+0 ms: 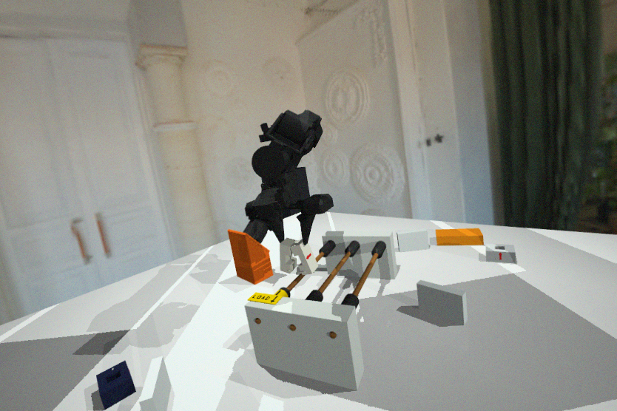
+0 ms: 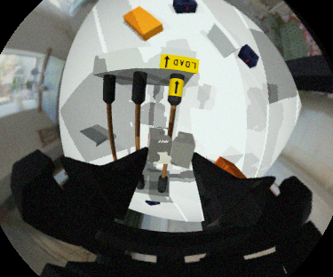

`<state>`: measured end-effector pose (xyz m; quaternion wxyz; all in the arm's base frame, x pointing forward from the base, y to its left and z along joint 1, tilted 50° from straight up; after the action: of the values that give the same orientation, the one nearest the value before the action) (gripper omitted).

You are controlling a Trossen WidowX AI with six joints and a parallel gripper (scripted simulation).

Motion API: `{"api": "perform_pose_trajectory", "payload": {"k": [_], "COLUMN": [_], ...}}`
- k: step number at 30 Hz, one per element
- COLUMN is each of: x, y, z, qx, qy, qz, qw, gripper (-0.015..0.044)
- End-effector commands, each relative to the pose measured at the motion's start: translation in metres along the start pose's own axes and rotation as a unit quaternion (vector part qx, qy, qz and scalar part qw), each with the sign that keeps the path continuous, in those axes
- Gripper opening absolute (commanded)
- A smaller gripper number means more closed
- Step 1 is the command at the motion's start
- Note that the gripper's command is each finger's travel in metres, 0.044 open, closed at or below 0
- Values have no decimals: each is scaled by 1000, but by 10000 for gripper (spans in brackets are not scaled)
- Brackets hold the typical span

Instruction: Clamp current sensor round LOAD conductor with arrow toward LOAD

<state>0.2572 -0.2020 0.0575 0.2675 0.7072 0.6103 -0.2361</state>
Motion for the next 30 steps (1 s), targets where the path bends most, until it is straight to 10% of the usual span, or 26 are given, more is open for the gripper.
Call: {"api": "perform_pose_trajectory", "payload": {"k": [1,30], "x": [6,47], "y": [0,0], "z": [0,0], "qx": [5,2], "qy": [2,2], "qz": [0,-1], "qw": [1000,1000], "gripper": [0,0]}}
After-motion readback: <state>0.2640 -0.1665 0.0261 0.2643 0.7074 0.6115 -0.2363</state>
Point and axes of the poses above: the point midway between the two fingers, 35 mm back from their tips, its own x axis out along the fingers, its own y axis across the jaws, z = x × y, the point moved 6 cm from there along -x, back along the fingers, and after that the axes turned 14 degrees about x, right-handed, at the moved point
